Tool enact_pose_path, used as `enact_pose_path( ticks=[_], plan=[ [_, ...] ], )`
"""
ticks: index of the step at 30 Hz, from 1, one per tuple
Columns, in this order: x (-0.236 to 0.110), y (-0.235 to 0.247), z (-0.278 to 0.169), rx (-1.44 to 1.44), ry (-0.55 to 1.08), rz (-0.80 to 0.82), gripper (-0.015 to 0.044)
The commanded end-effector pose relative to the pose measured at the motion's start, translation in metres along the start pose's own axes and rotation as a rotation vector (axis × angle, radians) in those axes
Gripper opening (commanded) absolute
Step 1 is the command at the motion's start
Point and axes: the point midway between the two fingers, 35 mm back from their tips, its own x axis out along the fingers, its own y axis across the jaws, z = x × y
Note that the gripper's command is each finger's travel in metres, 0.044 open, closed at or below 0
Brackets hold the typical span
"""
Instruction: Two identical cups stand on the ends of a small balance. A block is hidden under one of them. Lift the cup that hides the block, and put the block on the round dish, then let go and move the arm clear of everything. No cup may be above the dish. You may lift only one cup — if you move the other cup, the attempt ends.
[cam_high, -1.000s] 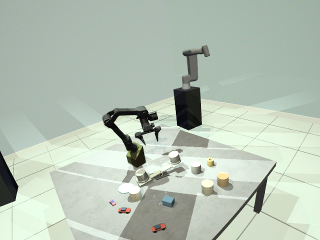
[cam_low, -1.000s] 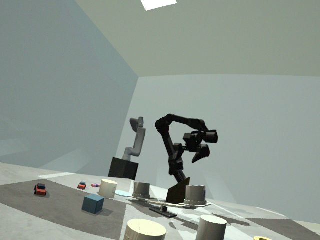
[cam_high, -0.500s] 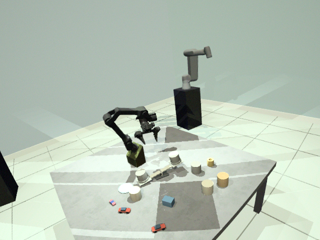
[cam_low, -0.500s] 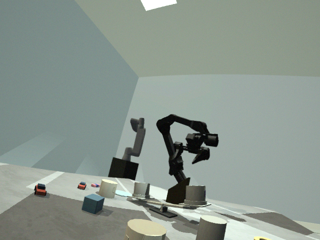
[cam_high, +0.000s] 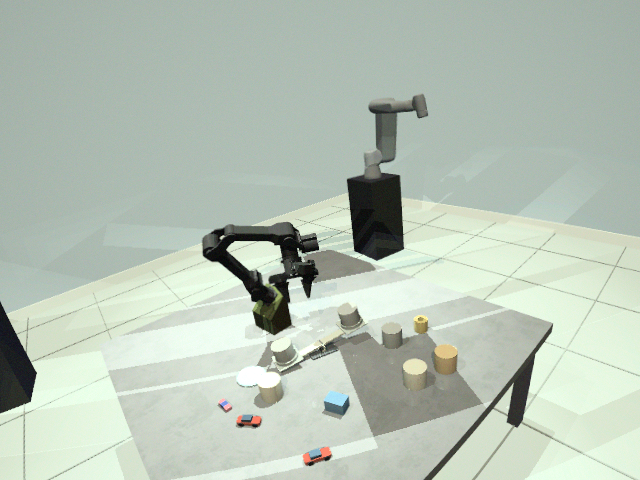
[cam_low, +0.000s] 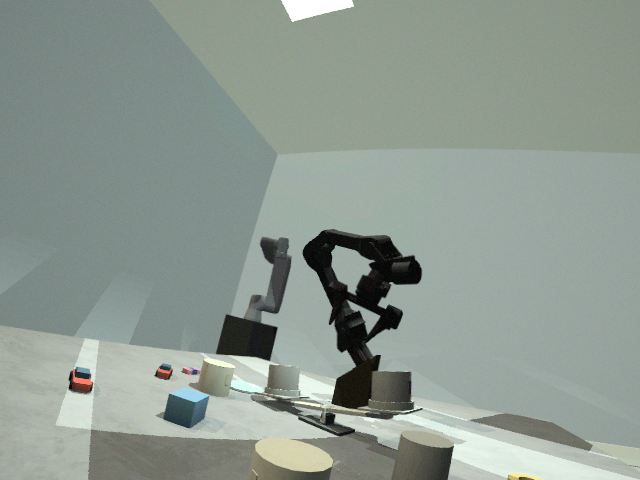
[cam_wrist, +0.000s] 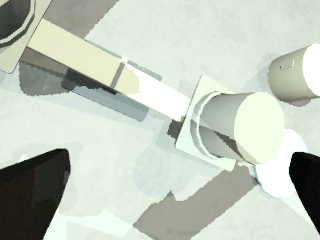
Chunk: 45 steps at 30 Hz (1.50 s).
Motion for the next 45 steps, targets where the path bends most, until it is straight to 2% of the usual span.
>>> enact_pose_path(
  ticks=[1, 18, 34, 45],
  plan=[
    [0.009, -0.008, 0.004, -0.1, 0.052, 0.033, 0.044],
    [0.055, -0.049, 0.006, -0.605, 0.197, 0.219, 0.044],
    [0.1, -0.101, -0.006, -1.075, 0.174, 0.433, 0.044],
    [0.111, -0.104, -0.011, -1.115, 0.165, 0.448, 0.044]
  ],
)
